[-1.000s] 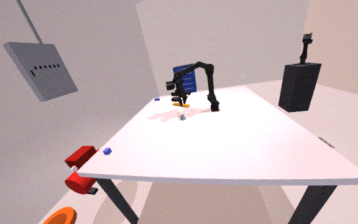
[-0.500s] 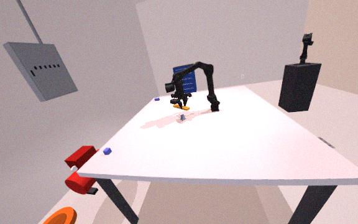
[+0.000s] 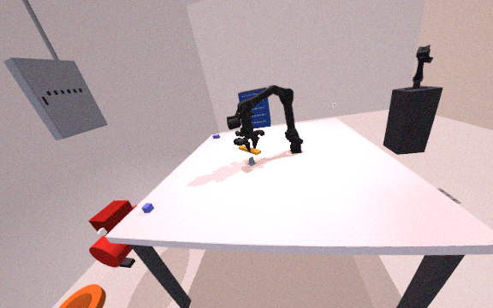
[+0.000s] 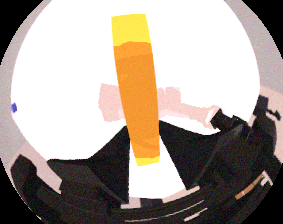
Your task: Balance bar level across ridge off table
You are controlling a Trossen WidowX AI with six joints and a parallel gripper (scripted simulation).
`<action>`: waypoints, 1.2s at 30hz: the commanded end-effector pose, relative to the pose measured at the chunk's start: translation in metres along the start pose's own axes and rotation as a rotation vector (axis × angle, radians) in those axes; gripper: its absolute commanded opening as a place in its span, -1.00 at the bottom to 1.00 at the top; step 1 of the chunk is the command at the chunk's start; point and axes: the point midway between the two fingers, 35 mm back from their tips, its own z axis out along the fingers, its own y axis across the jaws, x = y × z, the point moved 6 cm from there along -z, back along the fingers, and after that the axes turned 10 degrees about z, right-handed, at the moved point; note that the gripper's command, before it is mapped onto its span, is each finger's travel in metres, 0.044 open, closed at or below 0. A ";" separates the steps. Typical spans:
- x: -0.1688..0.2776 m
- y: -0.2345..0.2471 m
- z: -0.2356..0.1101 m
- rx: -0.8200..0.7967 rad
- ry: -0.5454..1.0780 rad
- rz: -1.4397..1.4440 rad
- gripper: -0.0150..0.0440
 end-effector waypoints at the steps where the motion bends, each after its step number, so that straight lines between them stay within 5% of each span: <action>1: 0.001 0.000 0.007 0.003 0.003 0.007 -0.49; 36: 0.000 -0.001 0.036 0.003 0.003 0.008 -0.49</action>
